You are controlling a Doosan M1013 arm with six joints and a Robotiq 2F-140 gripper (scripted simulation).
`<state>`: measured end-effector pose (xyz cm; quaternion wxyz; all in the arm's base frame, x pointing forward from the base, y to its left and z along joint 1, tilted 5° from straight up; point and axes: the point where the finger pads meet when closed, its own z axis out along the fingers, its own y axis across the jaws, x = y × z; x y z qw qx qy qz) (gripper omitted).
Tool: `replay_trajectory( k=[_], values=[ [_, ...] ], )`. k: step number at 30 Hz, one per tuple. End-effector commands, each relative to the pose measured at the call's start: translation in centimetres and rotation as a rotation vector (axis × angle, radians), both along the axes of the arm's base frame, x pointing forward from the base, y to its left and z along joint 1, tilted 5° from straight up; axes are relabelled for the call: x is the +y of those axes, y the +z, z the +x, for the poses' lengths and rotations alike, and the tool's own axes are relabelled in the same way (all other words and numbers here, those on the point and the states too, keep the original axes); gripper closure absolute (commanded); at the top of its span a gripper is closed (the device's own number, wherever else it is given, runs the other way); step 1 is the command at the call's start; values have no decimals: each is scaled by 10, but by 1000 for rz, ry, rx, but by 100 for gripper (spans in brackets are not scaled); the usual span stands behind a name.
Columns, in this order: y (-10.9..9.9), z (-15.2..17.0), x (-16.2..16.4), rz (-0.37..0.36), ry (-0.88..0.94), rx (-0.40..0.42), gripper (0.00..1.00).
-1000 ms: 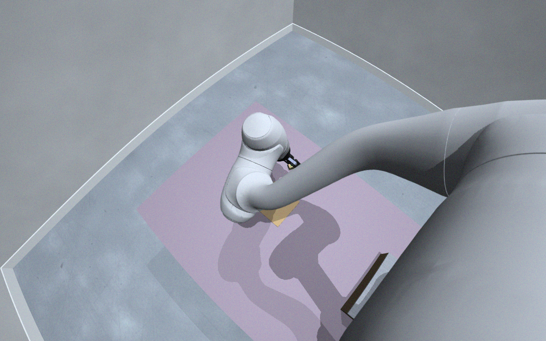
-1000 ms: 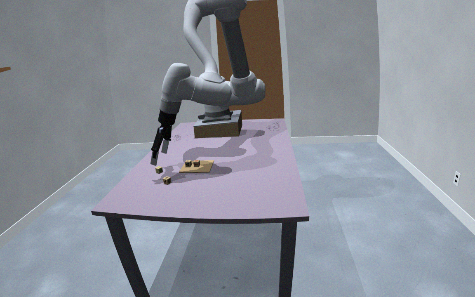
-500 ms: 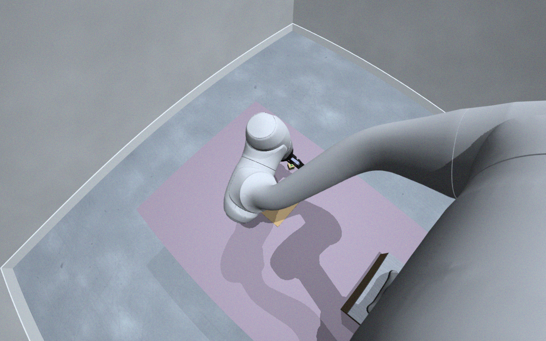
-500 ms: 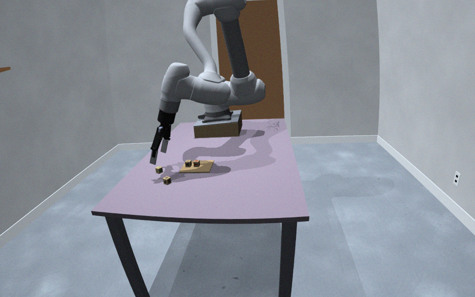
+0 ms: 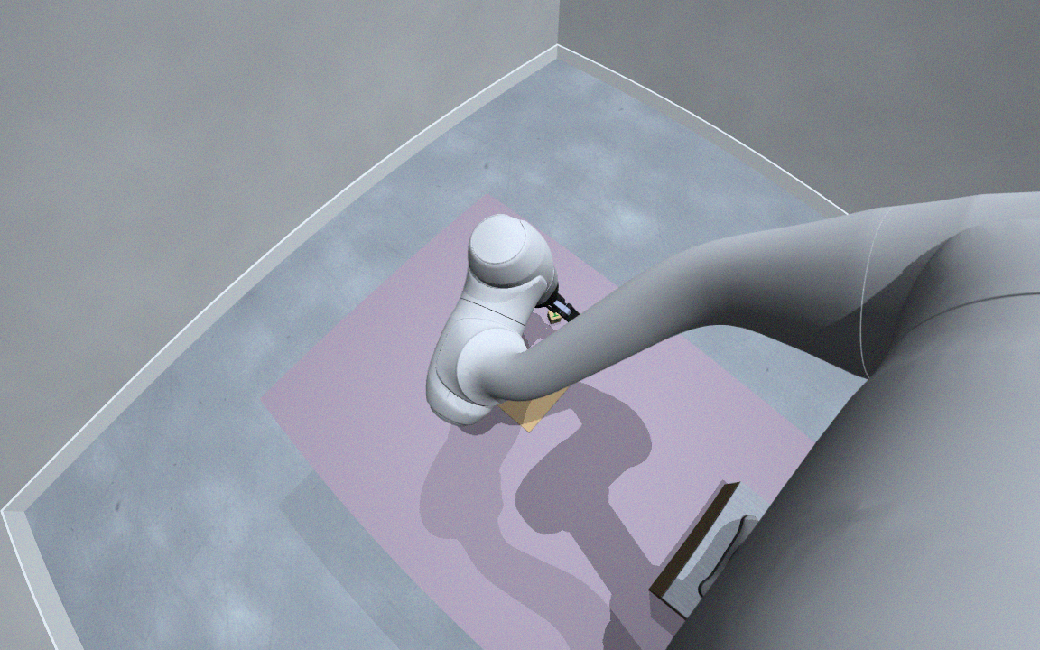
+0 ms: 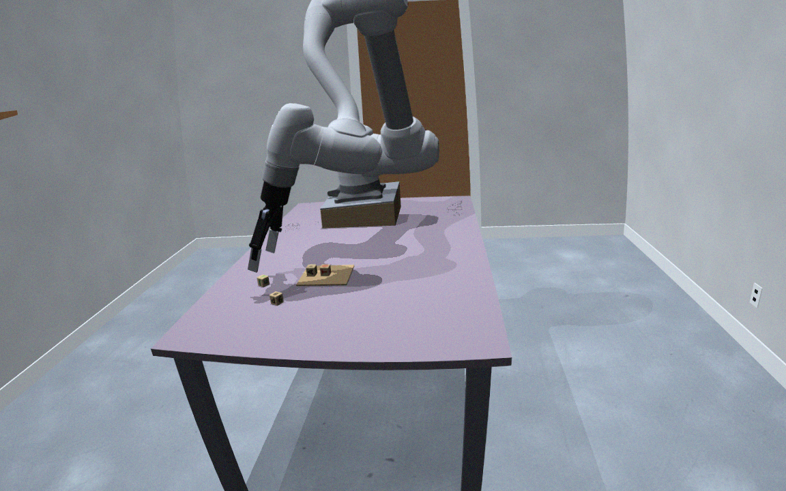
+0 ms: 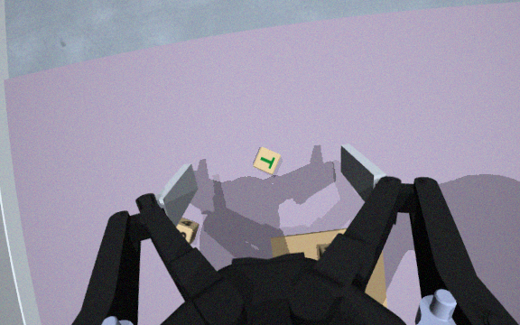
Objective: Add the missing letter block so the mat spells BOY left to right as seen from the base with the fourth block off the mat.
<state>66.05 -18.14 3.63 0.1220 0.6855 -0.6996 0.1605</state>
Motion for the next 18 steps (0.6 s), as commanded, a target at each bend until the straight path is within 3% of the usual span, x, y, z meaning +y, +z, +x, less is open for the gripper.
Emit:
replay_trajectory(
  k=[1,16,18],
  values=[
    [0,0,0,0,0,0,0],
    [1,1,0,3,-4,-1,0],
    [9,16,8,49,-78,-19,0]
  ],
)
